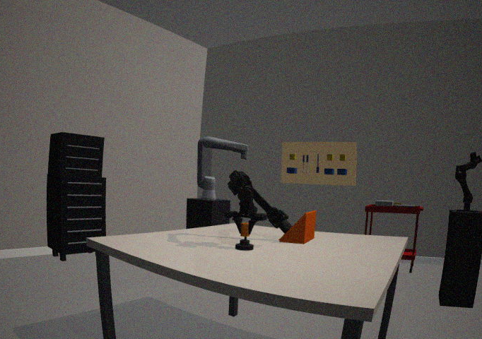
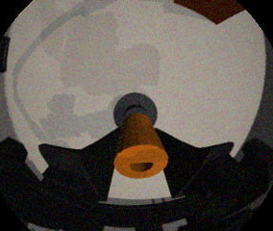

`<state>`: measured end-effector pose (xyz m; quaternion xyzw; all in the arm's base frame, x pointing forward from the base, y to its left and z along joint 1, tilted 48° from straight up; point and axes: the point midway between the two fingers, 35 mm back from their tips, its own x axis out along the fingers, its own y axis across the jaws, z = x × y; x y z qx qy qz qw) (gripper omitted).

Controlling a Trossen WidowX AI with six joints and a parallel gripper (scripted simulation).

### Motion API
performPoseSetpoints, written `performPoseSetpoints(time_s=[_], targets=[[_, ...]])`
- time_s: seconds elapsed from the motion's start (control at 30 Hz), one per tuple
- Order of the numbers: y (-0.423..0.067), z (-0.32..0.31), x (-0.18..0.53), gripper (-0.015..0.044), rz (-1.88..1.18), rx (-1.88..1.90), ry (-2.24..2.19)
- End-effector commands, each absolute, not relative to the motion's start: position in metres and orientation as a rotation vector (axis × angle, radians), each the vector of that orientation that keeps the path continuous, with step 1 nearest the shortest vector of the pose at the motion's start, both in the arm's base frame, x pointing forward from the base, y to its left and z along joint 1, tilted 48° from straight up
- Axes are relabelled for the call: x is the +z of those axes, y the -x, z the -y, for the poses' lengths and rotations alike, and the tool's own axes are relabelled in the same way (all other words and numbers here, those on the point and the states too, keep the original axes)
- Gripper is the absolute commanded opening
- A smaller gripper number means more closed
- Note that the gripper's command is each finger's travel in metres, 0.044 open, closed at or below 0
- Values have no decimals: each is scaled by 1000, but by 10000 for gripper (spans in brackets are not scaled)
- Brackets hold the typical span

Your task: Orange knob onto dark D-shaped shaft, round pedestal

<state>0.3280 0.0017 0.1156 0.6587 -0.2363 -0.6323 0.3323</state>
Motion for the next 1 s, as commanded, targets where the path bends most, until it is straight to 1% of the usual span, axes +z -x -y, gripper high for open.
performPoseSetpoints(time_s=[0.0,0.87,0.97], targets=[[-328,-2,114,0,534,-1652,-1656],[-328,-2,117,0,534,-1652,-1656],[-328,-3,117,0,584,-1651,-1696]])
